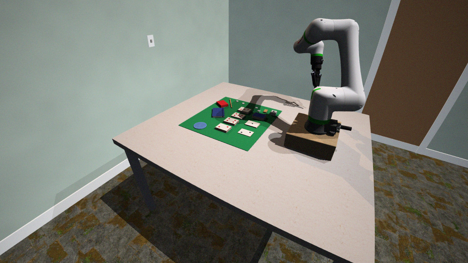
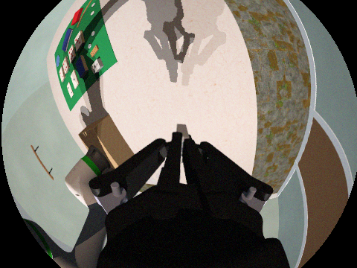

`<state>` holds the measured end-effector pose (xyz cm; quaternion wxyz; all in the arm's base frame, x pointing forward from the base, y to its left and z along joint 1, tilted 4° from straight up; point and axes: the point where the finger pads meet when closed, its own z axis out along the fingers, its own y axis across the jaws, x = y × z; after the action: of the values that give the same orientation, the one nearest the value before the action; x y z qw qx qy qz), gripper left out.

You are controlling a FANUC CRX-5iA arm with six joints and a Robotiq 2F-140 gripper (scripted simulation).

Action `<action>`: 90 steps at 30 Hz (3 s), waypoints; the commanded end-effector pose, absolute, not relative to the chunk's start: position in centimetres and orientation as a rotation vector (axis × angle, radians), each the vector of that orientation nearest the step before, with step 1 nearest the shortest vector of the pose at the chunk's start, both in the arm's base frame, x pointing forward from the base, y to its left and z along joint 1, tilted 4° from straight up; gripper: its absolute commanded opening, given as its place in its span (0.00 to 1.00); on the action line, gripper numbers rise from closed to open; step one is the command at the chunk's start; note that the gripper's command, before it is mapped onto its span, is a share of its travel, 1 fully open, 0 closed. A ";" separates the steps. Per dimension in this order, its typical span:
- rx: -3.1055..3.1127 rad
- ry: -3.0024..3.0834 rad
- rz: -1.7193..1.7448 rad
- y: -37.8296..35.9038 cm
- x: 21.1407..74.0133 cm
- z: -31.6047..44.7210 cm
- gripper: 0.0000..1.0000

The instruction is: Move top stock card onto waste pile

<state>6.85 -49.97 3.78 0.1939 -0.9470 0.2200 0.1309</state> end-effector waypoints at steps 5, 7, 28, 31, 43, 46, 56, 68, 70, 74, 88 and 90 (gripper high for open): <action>-2.656 0.617 0.367 -50.0 6.9 3.8 0.00; -2.656 0.617 0.367 -50.0 6.9 3.8 0.00; -2.828 0.501 0.349 -45.6 17.9 3.8 1.00; -2.861 0.474 0.335 -43.6 21.5 3.7 1.00; -3.014 0.309 0.203 -32.9 32.7 3.5 1.00; -3.035 0.274 0.168 -29.5 35.1 3.4 1.00; -3.084 0.128 0.003 -18.4 39.8 2.9 1.00; -3.084 0.058 -0.078 -13.0 40.8 2.5 1.00; -3.084 0.058 -0.078 -13.0 40.8 2.5 1.00; -3.084 0.058 -0.078 -13.0 40.8 2.5 1.00; -3.085 0.059 -0.075 -13.0 40.8 2.4 0.50; -3.086 0.059 -0.073 -13.0 40.8 2.2 0.50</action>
<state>40.81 -13.00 2.29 0.0276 -0.9992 0.0190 -0.0240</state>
